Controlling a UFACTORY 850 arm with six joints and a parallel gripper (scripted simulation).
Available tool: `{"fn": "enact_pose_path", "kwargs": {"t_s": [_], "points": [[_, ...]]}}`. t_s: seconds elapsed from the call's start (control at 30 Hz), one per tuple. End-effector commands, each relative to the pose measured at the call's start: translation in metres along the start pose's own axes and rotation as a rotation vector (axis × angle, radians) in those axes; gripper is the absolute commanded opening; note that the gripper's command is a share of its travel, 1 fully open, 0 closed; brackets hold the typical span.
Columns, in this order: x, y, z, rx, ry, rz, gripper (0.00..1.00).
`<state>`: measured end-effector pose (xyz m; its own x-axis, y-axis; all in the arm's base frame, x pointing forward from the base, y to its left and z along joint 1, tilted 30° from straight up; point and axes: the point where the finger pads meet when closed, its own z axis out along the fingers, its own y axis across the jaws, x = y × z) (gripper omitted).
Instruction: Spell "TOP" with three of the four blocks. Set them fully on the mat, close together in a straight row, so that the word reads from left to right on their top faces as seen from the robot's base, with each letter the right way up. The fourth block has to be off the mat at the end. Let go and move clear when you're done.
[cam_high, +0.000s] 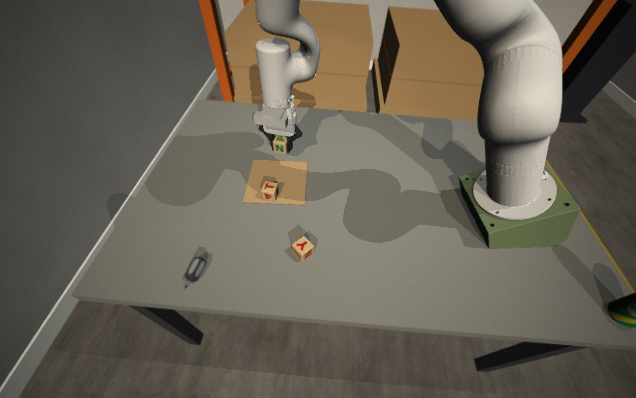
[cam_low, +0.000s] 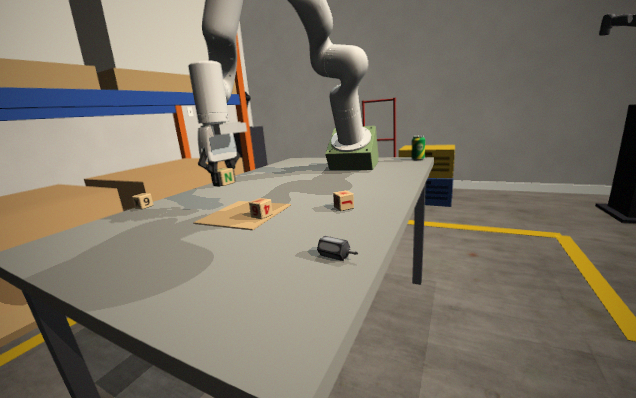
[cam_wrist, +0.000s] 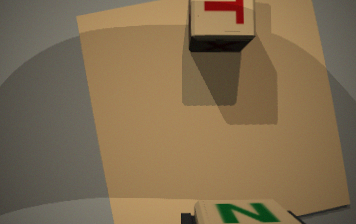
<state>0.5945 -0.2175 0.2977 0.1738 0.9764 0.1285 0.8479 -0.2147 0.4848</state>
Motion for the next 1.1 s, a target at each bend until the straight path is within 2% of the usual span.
{"fn": "enact_pose_path", "kwargs": {"t_s": [0.0,0.23,0.3,0.53,1.07], "points": [[0.000,0.001,0.017,-0.002,0.000,0.000,0.44],[0.000,0.002,0.051,-0.002,0.000,0.000,0.44],[0.000,0.002,0.051,-0.002,0.000,0.000,0.44],[0.000,0.002,0.071,-0.002,0.000,0.000,0.44],[0.000,0.002,0.076,-0.002,0.000,0.000,0.44]]}}
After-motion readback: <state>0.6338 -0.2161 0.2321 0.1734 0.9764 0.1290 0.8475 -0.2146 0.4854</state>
